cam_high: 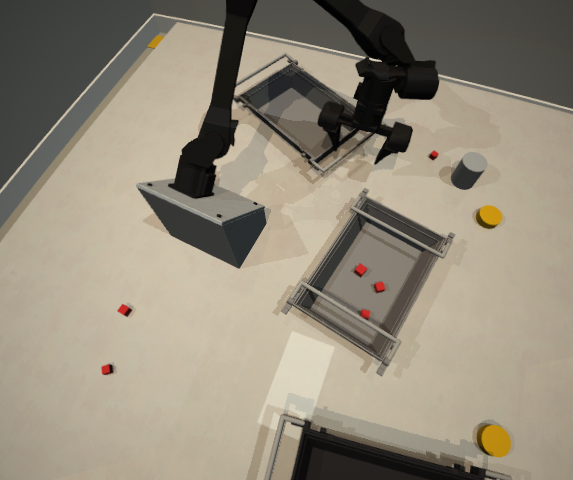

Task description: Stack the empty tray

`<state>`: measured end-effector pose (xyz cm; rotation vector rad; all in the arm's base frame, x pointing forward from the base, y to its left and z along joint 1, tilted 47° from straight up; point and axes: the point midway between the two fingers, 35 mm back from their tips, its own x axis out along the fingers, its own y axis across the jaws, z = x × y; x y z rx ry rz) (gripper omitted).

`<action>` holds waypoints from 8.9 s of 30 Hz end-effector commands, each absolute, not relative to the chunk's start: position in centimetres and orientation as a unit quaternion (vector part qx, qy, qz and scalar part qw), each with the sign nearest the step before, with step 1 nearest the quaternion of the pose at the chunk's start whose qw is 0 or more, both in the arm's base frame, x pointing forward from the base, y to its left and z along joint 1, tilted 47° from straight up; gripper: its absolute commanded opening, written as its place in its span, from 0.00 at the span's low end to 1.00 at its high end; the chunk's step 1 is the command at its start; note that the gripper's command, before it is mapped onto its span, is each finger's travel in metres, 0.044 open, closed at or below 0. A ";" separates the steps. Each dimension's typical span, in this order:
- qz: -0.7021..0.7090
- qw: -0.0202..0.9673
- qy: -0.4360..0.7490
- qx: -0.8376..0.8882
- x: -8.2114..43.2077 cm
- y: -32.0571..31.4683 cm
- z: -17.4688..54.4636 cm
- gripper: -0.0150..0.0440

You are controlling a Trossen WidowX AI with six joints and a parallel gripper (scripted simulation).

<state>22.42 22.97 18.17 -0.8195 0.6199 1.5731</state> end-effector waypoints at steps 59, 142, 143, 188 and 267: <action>0.183 0.578 0.699 0.380 1.3 20.4 20.0 1.00; 0.183 0.578 0.698 0.382 1.3 24.6 16.5 0.25; 0.183 0.578 0.698 0.382 1.3 24.3 16.9 0.25; 0.184 0.580 0.696 0.381 2.0 17.5 28.0 0.25; -0.045 0.554 0.709 0.435 14.9 18.9 24.9 0.25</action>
